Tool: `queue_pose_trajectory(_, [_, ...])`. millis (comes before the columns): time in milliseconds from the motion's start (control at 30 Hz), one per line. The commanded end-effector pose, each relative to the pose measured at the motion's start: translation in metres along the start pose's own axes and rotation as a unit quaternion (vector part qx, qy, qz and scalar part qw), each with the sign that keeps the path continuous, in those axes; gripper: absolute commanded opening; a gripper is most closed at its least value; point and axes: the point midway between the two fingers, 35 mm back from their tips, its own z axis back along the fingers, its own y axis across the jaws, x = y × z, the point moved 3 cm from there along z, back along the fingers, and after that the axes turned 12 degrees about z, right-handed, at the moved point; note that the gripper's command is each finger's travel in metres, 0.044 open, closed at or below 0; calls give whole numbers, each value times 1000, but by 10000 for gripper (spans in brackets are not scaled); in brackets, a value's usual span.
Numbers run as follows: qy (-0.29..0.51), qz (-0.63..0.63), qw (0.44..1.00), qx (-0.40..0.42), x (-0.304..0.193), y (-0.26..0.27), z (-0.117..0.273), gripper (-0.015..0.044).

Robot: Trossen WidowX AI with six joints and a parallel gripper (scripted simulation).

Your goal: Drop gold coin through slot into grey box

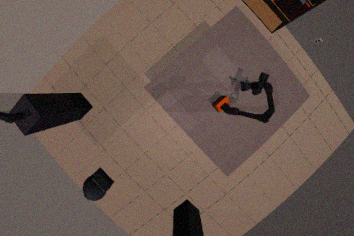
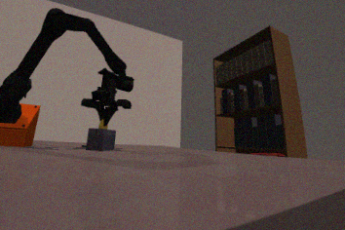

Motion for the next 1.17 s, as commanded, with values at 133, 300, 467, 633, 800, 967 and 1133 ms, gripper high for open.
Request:
queue_pose_trajectory(133, [0, 0, 1000, 0, 0, 0, 0, 161])
queue_pose_trajectory(300, [0, 0, 1000, 0, 0, 0, 0, 161])
queue_pose_trajectory(467, [0, 0, 1000, 0, 0, 0, 11, 266])
queue_pose_trajectory(633, [0, 0, 1000, 0, -1, 0, 20, 397])
queue_pose_trajectory(800, [-2, 2, 1000, 1, 2, -3, 62, 440])
queue_pose_trajectory(967, [-2, 2, 1000, 1, 2, -3, 62, 440])
queue_pose_trajectory(1133, [-2, 2, 1000, 1, 2, -3, 62, 440])
